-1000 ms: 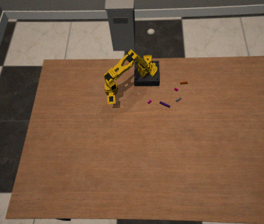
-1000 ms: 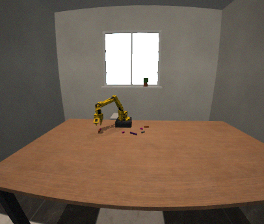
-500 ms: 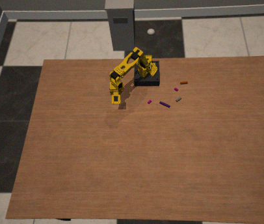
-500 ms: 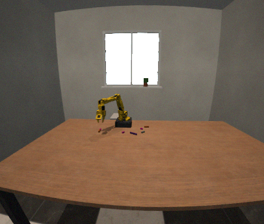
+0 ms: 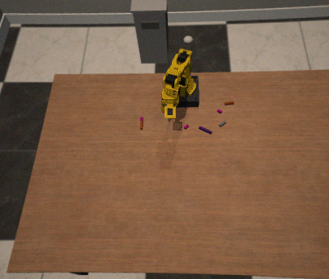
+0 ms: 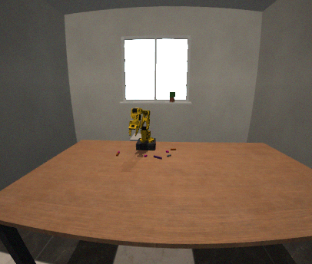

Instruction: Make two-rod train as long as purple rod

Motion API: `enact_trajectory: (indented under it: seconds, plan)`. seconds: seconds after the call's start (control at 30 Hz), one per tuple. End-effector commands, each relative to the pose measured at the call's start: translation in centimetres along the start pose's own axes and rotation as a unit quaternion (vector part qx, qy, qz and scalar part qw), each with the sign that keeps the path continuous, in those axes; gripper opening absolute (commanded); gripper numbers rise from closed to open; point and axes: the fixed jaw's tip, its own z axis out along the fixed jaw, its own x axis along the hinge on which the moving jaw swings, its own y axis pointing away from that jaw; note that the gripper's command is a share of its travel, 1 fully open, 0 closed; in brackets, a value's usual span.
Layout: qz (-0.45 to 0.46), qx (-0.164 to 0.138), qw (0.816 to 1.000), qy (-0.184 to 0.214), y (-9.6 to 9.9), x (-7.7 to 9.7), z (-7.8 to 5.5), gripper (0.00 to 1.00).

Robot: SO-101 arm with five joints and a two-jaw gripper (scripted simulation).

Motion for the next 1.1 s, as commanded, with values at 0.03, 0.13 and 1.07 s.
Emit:
enact_trajectory:
  seconds: [0.03,0.13,1.07]
  plan:
    - [0.007,-0.005,0.999,-0.038,2.4,0.7,-1.5,0.17]
    - [0.01,-0.012,0.998,-0.052,3.6,1.3,-2.1,0.17]
    - [0.014,-0.023,0.997,-0.07,5.0,2.2,-2.7,0.17]
